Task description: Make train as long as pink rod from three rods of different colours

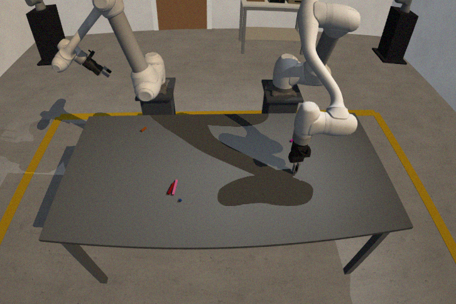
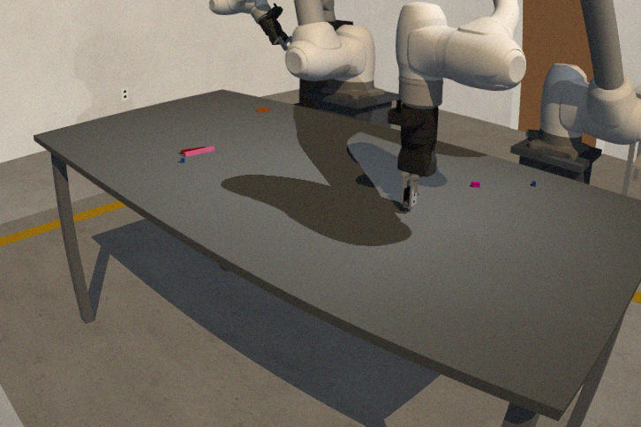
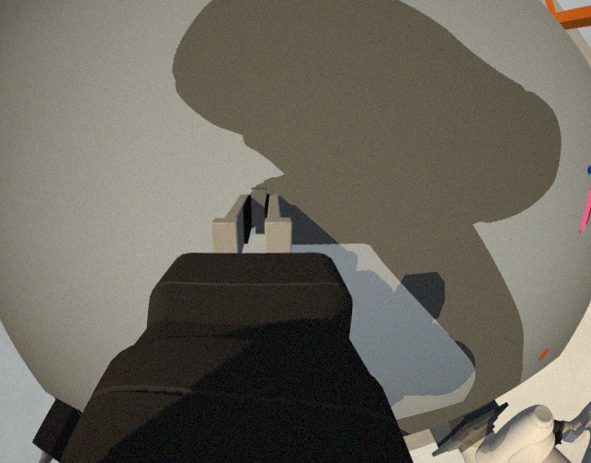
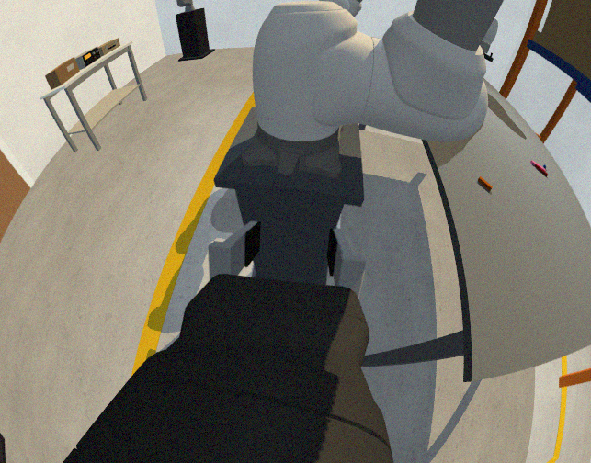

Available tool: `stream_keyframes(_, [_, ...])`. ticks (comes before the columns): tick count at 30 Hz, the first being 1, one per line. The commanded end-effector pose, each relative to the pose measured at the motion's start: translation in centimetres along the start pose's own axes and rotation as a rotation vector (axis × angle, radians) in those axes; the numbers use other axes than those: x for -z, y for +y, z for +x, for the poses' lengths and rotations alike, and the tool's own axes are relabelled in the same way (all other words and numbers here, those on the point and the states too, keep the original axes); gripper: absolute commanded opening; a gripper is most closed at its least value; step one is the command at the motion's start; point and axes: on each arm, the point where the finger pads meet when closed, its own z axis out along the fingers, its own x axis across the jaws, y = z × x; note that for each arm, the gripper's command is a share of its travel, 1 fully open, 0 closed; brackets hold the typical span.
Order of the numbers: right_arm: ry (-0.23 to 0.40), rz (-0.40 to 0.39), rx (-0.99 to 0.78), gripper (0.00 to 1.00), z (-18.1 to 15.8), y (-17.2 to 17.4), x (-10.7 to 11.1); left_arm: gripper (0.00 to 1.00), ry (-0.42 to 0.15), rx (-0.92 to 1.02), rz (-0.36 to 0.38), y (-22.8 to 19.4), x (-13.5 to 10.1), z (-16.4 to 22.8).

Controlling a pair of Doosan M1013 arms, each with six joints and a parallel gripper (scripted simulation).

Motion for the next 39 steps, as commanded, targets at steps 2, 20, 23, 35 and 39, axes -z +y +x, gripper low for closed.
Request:
stream_keyframes(2, [0.000, -0.001, 0.000, 1.00, 0.0, 0.0, 0.0, 0.24, 0.000, 0.000, 0.001, 0.0, 1.4, 0.0])
stream_keyframes(20, [0.000, -0.001, 0.000, 1.00, 0.0, 0.0, 0.0, 0.24, 0.000, 0.000, 0.001, 0.0, 8.8, 0.0])
stream_keyframes(23, [0.000, -0.001, 0.000, 1.00, 0.0, 0.0, 0.0, 0.24, 0.000, 0.000, 0.001, 0.0, 8.8, 0.0])
stream_keyframes(35, [0.000, -0.001, 0.000, 1.00, 0.0, 0.0, 0.0, 0.24, 0.000, -0.325, 0.001, 7.0, 9.3, -0.9])
stream_keyframes(39, [0.000, -0.001, 0.000, 1.00, 0.0, 0.0, 0.0, 0.24, -0.001, -0.474, 0.001, 10.4, 9.4, -1.4])
